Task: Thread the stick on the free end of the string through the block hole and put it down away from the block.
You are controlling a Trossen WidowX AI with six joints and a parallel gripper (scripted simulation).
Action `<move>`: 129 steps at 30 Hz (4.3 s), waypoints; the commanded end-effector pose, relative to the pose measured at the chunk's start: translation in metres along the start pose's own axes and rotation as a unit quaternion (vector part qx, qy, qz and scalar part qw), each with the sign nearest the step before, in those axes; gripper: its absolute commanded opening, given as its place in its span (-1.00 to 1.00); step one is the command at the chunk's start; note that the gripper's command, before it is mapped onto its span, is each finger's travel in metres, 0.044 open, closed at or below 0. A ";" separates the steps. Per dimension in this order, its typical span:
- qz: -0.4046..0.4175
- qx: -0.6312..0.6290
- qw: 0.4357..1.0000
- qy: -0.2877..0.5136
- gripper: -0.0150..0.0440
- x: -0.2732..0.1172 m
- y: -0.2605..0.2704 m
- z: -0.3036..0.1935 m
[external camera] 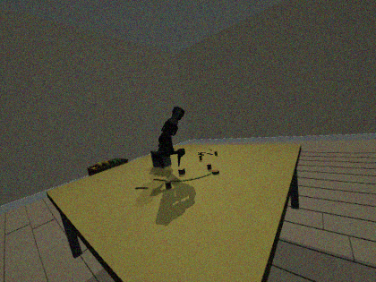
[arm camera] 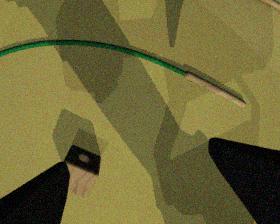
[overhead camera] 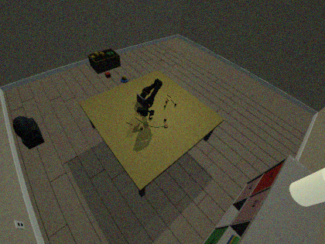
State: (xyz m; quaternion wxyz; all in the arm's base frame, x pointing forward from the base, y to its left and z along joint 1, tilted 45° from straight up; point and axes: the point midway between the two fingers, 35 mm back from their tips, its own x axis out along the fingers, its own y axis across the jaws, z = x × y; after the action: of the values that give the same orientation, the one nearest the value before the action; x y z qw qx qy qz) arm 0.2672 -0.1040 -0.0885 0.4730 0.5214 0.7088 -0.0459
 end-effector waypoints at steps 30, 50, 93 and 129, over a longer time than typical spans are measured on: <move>0.007 0.863 0.505 -0.003 1.00 -0.004 -0.060 0.037; 0.007 0.863 0.505 -0.003 0.11 -0.004 -0.060 0.037; 0.007 0.863 0.506 -0.002 -0.08 0.044 -0.059 0.038; 0.005 0.861 0.508 -0.004 -0.49 0.040 -0.060 0.038</move>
State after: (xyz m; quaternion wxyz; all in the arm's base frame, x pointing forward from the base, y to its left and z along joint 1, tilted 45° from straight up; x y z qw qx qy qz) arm 0.2424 -0.1180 -0.1674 -0.2107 0.6722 0.3177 -0.6346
